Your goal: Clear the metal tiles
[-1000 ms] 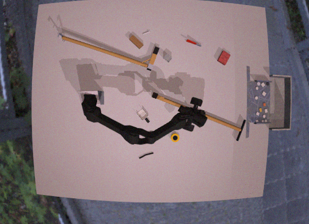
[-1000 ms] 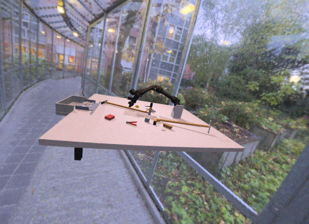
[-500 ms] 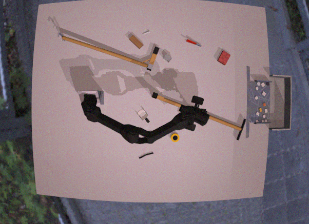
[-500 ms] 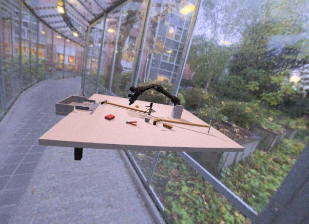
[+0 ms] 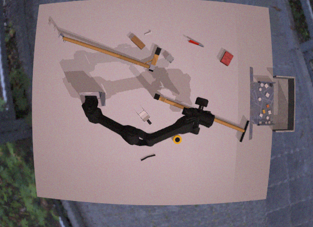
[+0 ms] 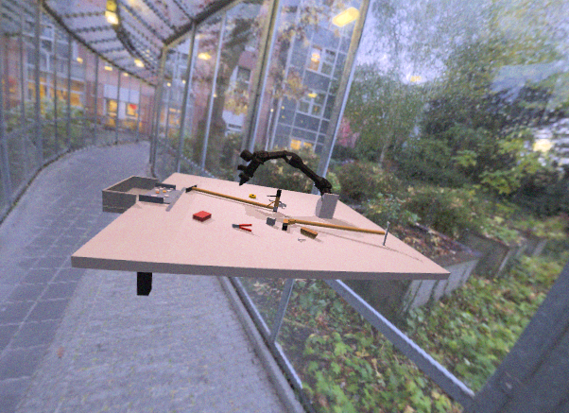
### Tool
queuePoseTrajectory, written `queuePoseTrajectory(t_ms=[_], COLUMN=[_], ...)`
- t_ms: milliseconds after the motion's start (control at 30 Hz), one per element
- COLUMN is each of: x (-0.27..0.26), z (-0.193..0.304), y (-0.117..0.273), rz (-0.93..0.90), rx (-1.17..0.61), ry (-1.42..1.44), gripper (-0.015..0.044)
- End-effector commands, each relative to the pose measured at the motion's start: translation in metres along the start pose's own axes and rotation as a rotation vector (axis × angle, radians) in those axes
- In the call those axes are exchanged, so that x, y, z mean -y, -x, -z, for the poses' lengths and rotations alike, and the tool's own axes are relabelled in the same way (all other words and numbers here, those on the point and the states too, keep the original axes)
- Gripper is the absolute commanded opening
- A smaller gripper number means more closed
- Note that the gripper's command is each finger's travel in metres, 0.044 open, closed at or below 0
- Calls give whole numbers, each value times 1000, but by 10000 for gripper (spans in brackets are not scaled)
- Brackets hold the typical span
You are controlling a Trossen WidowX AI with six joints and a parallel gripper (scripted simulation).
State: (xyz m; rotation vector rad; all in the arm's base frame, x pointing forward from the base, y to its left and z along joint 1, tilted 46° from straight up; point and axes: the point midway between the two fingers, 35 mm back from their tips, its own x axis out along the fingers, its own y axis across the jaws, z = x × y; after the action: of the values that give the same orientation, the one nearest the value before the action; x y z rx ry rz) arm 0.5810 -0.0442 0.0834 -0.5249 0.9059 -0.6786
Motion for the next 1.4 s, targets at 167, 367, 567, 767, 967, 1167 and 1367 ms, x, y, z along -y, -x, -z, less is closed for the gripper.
queuePoseTrajectory(t_ms=[167, 367, 567, 767, 967, 1167, 1367], x=[7, 14, 23, 34, 39, 37, 36], z=[-1, 5, 12, 19, 23, 26, 31], y=[16, 32, 48, 66, 72, 60, 45], rz=[-2, -13, -21, -24, -25, -26, -27], rx=[-26, -75, -124, -174, -195, -198, -201], ry=[3, 24, 46, 69, 78, 78, 79], gripper=[0, 0, 0, 0, 0, 0, 0])
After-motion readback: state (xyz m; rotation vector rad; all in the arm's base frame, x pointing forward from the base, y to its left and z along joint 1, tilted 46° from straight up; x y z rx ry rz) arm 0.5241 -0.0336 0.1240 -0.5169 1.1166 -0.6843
